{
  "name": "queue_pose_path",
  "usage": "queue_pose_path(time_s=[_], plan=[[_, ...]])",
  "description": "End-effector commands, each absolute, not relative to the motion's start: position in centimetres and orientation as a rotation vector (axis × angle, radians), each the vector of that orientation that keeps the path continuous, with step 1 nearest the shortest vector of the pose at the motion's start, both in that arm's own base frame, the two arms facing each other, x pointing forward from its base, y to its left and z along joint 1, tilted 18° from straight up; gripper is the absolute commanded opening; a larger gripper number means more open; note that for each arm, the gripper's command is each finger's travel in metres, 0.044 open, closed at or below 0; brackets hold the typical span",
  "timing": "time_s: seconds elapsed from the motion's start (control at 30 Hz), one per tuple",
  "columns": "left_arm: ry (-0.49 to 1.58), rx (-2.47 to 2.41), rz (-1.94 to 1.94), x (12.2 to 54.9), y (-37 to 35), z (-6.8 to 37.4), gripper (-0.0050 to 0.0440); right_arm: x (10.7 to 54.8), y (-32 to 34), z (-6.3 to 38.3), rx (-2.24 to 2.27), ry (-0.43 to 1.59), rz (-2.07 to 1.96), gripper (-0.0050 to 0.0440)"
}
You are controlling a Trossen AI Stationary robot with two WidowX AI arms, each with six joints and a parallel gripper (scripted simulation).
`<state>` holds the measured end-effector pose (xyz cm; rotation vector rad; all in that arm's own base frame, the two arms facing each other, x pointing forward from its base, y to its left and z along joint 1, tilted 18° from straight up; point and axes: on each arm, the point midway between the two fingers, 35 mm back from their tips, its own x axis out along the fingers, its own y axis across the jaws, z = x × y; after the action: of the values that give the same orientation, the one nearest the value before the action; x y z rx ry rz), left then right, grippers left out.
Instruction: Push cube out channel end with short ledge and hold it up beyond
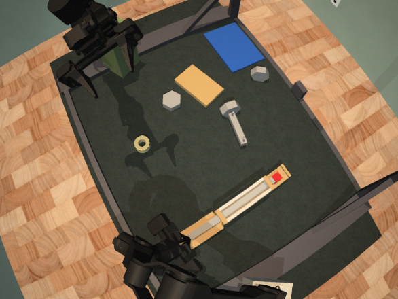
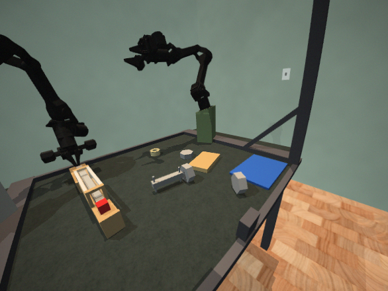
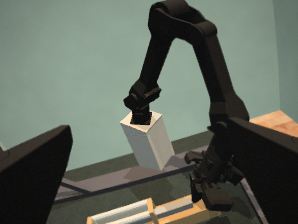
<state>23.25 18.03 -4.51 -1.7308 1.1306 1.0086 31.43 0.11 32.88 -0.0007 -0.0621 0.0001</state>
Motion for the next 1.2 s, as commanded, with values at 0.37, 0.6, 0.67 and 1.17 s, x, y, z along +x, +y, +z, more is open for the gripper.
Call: queue_pose_path(time_s=[0.37,0.6,0.67,1.17], plan=[[1.106,-1.725,0.996,23.5,18.4,-3.1,0.0000,31.2,0.1,33.7,0.000,-0.082,-0.001,0.0400],[1.104,-1.722,0.996,22.9,19.0,-1.2,0.0000,31.2,0.1,33.7,0.000,-0.082,-0.001,0.0400],[1.106,-1.721,0.995,22.8,19.5,-0.3,0.0000,31.2,0.1,33.7,0.000,-0.082,-0.001,0.0400],[1.099,-1.711,0.999,21.1,21.0,4.6,0.0000,31.2,0.1,33.7,0.000,-0.082,-0.001,0.0400]])
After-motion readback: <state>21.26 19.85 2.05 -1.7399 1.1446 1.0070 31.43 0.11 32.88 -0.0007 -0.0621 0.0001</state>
